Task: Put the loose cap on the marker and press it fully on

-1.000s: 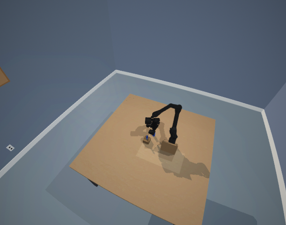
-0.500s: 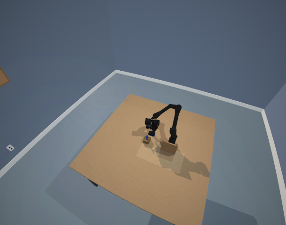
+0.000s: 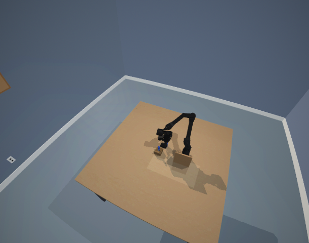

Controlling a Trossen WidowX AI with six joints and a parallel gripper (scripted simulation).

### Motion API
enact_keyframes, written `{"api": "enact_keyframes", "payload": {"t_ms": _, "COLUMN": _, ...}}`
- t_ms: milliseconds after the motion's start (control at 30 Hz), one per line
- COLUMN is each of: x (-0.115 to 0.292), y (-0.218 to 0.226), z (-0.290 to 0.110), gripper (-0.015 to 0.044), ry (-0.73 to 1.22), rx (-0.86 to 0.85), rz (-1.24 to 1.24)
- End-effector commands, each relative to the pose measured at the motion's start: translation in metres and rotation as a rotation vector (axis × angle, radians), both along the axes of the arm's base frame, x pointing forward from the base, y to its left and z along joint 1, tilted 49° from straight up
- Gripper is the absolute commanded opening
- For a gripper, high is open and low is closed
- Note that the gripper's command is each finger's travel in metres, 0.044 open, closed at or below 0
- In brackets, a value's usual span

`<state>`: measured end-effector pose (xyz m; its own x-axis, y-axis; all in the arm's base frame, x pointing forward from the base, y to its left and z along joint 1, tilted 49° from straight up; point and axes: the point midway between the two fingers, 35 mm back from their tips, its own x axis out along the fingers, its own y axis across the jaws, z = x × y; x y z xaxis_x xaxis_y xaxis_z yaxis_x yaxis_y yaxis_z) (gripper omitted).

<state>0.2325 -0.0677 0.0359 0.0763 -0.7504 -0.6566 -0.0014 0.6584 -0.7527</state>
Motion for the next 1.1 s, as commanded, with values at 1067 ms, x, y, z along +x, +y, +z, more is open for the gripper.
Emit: {"api": "enact_keyframes", "payload": {"t_ms": 1067, "x": -0.003, "y": 0.029, "z": 0.023, "gripper": 0.0000, "ry": 0.012, "rx": 0.000, "rz": 0.002}}
